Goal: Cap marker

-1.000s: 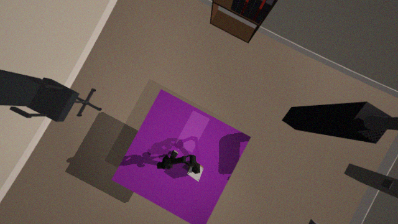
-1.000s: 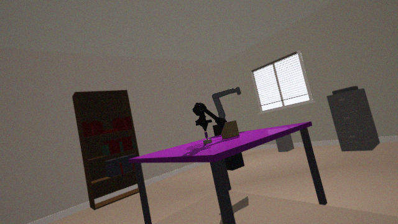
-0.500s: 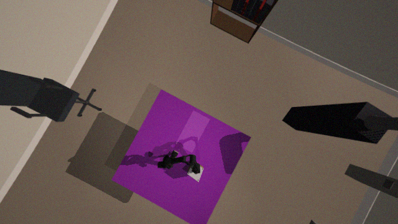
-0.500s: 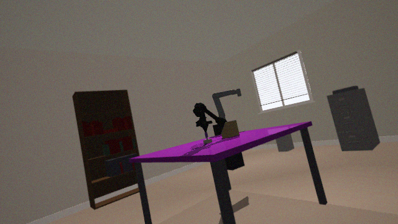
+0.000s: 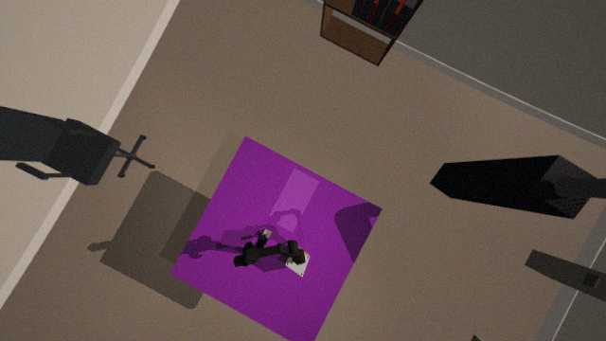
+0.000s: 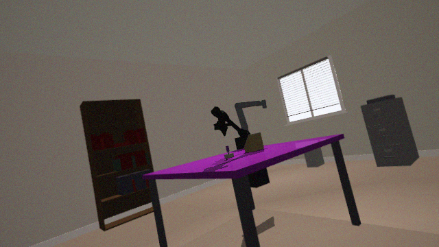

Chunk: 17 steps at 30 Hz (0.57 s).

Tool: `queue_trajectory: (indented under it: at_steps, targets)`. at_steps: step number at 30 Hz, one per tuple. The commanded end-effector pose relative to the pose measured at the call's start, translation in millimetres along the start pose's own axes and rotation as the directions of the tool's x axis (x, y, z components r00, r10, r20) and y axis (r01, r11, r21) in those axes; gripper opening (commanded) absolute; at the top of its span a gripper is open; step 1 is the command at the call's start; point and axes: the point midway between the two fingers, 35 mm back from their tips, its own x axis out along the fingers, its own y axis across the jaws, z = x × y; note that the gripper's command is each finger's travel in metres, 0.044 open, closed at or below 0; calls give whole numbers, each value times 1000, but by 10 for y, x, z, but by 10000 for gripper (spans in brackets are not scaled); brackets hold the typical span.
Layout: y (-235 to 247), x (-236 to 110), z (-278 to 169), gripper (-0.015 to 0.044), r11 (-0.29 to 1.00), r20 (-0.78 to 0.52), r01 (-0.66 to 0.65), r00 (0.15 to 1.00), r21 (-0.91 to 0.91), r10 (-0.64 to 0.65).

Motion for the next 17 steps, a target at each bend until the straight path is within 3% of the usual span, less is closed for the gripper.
queue_trajectory:
  at_steps: [1,15,17]
  targets:
    - [-8,5,-13,53,1000,-22,7,1000,2,-7]
    - [-8,5,-13,420,1000,-22,7,1000,2,-7]
    - [-8,5,-13,440,1000,-22,7,1000,2,-7]
